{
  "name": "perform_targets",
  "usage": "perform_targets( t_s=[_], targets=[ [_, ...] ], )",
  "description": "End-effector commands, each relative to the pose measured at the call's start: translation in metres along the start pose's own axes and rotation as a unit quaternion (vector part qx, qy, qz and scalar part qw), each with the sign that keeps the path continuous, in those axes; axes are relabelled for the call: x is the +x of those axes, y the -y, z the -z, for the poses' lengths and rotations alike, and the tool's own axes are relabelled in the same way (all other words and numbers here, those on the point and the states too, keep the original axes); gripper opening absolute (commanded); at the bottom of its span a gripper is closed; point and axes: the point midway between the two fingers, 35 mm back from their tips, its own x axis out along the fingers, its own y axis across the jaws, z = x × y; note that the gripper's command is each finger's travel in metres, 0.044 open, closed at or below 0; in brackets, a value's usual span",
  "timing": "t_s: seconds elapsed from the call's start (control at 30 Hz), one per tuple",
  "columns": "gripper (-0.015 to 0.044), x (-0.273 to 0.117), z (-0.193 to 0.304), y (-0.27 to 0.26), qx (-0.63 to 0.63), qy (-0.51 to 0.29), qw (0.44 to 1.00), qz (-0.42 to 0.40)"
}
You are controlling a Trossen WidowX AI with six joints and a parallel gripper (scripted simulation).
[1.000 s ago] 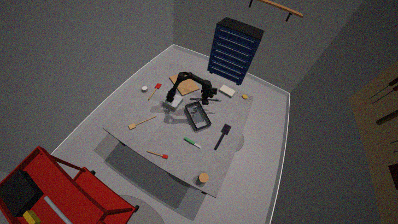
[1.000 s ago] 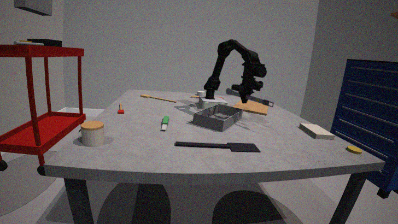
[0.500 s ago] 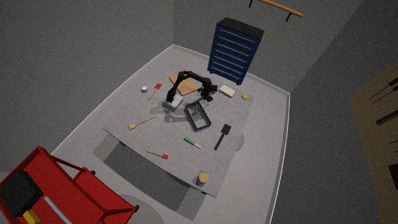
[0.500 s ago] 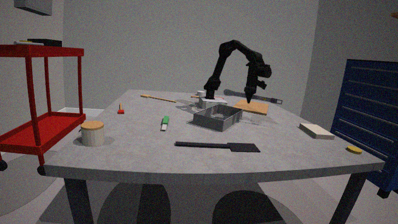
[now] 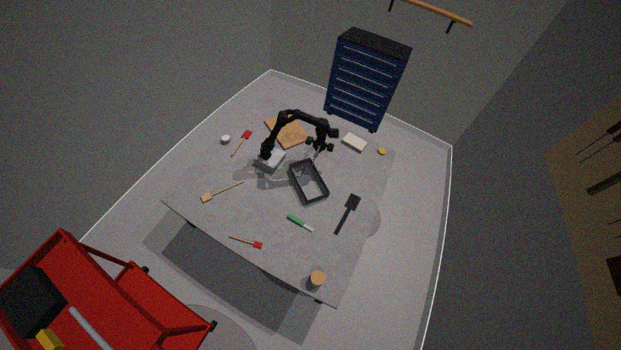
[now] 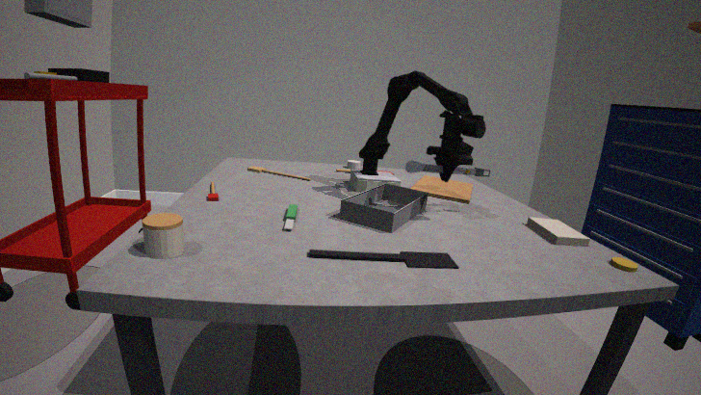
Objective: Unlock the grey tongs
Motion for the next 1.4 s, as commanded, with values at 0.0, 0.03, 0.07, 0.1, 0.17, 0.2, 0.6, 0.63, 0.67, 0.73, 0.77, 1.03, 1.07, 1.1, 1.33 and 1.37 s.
perform_targets(
  t_s=[0.0,0.03,0.07,0.1,0.17,0.2,0.6,0.63,0.67,0.73,0.77,1.03,1.07,1.1,1.33,1.37],
  targets=[
    [-0.015,-0.001,-0.01,-0.003,-0.098,0.001,0.995,0.0],
    [-0.015,-0.001,-0.012,-0.004,-0.118,0.001,0.993,0.0],
    [-0.015,-0.001,-0.014,-0.005,-0.138,0.001,0.99,0.0],
    [-0.015,-0.001,-0.016,-0.005,-0.158,0.001,0.987,0.0],
    [-0.015,-0.001,-0.02,-0.007,-0.198,0.001,0.98,0.0],
    [-0.015,-0.001,-0.022,-0.008,-0.218,0.001,0.976,0.0],
    [-0.015,-0.001,-0.046,-0.018,-0.446,0.002,0.895,0.0],
    [-0.015,-0.001,-0.048,-0.019,-0.464,0.003,0.886,0.0],
    [-0.015,-0.001,-0.05,-0.02,-0.482,0.003,0.876,0.0],
    [-0.015,-0.002,-0.054,-0.022,-0.517,0.003,0.856,0.001],
    [-0.015,-0.002,-0.056,-0.023,-0.534,0.003,0.845,0.001],
    [-0.015,-0.002,-0.071,-0.032,-0.664,0.004,0.748,0.001],
    [-0.015,-0.002,-0.073,-0.033,-0.679,0.004,0.734,0.001],
    [-0.015,-0.002,-0.075,-0.034,-0.693,0.004,0.721,0.001],
    [-0.015,-0.002,-0.083,-0.039,-0.756,0.004,0.655,0.002],
    [-0.015,-0.002,-0.083,-0.039,-0.756,0.004,0.655,0.002]
  ],
)
